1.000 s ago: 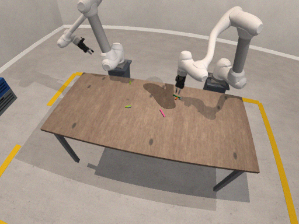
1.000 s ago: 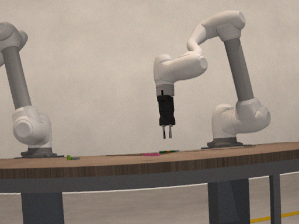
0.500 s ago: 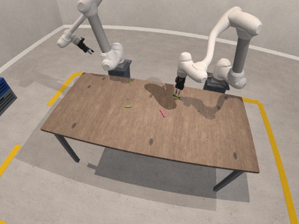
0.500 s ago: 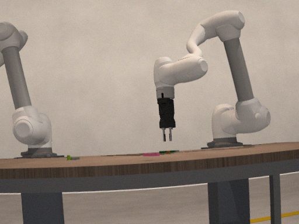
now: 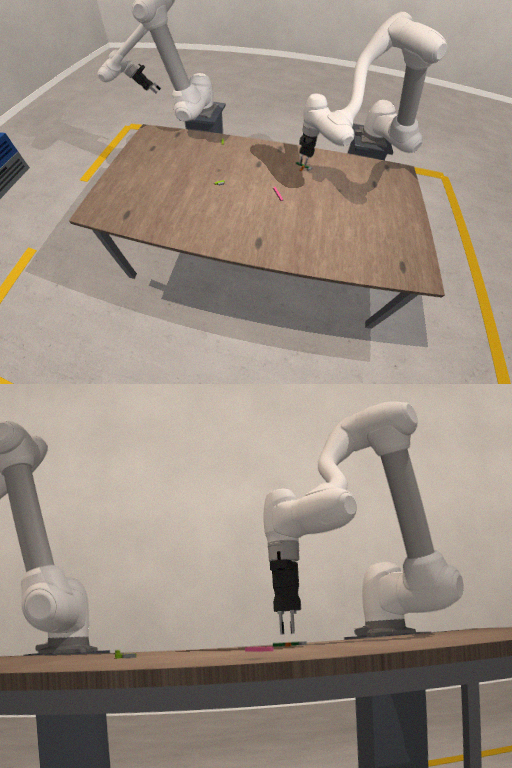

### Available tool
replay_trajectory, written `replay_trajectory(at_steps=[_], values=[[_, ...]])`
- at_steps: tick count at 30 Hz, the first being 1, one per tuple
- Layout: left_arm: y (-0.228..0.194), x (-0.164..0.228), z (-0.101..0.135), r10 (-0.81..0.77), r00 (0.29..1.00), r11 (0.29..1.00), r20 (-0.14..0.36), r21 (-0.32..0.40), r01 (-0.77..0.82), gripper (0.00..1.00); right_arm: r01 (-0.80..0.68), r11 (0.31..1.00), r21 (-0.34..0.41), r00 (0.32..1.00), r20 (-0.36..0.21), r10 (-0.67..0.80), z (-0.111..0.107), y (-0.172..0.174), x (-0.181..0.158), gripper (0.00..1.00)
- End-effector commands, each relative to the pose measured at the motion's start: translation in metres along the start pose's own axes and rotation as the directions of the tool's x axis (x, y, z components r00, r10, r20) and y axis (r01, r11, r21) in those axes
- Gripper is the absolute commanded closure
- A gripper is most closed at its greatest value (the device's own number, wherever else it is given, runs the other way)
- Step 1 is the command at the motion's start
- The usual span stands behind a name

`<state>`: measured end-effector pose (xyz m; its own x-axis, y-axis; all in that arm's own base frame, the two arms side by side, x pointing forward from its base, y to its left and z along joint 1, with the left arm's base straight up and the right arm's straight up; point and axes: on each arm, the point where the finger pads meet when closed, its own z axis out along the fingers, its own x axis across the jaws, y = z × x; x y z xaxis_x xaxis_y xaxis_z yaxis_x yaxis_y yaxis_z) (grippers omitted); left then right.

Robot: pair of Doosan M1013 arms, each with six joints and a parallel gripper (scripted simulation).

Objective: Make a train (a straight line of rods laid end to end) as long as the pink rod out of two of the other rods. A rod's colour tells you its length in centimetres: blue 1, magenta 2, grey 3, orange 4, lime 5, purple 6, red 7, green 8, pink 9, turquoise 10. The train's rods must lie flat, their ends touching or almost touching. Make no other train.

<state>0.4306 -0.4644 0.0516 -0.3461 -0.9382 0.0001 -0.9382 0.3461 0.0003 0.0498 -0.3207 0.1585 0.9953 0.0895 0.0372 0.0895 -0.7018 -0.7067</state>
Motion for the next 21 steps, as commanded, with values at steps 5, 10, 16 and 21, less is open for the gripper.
replay_trajectory(at_steps=[5,10,16,21], values=[[-0.001,0.000,0.006,0.000,1.000,1.000,0.000,0.002,0.000,0.46,0.000,1.000,-0.001,1.000,0.000,0.000,0.000,0.000,0.000,0.00],[-0.001,0.000,0.011,0.000,1.000,1.000,0.000,0.002,0.000,0.46,0.000,1.000,-0.001,1.000,0.000,0.000,0.000,0.000,0.000,0.00],[-0.001,0.000,0.014,0.000,1.000,1.000,0.000,0.002,0.000,0.46,0.000,1.000,-0.001,1.000,0.000,0.000,0.000,0.000,0.000,0.00],[-0.001,0.000,0.015,0.000,1.000,1.000,0.000,0.002,0.000,0.46,0.000,1.000,-0.001,1.000,0.000,0.000,0.000,0.000,0.000,0.00]])
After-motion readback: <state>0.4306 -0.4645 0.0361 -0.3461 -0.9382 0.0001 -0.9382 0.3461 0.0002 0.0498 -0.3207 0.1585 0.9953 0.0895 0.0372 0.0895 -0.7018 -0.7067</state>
